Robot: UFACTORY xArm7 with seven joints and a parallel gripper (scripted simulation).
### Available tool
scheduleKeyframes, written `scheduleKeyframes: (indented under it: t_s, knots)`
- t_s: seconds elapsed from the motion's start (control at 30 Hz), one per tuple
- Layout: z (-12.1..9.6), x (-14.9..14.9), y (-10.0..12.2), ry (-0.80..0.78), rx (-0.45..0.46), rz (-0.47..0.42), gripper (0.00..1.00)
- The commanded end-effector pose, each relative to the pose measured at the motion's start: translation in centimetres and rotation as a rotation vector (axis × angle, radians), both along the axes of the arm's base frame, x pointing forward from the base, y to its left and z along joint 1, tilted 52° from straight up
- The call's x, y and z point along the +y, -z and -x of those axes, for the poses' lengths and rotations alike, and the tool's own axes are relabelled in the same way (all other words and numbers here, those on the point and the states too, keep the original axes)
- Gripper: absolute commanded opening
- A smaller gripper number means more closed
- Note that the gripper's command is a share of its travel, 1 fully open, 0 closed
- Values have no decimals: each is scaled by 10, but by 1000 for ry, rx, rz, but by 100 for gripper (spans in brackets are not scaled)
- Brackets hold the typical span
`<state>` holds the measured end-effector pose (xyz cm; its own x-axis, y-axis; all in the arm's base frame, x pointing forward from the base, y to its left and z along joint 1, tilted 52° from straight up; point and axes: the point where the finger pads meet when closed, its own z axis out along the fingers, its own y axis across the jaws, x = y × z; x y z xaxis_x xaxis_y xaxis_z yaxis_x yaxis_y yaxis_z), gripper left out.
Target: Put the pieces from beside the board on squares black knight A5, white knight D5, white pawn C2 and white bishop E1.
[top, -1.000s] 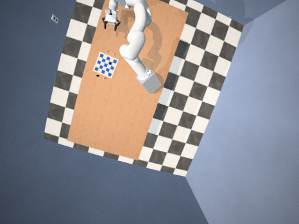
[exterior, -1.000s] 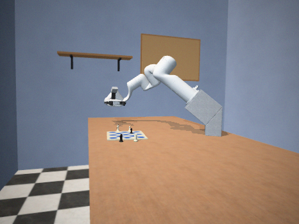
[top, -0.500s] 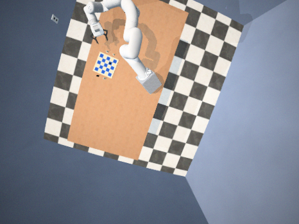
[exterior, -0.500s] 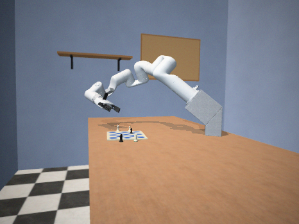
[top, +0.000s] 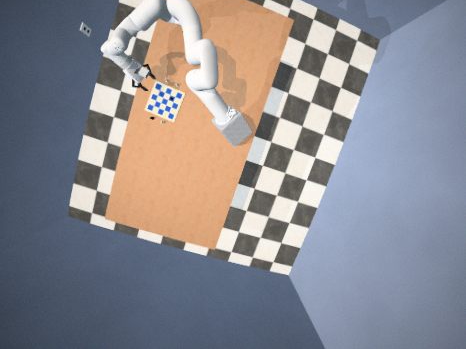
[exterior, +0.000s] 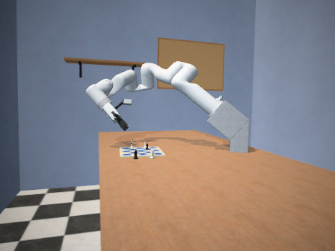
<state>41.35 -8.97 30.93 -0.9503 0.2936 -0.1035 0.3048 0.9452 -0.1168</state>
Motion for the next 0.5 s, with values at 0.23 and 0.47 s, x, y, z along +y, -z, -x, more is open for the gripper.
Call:
scheduleKeyframes:
  t_s: [0.23,0.47]
  knots:
    - [-33,97,32,-433,-93,421,100]
    - [-33,155,57,-726,-129,631,100]
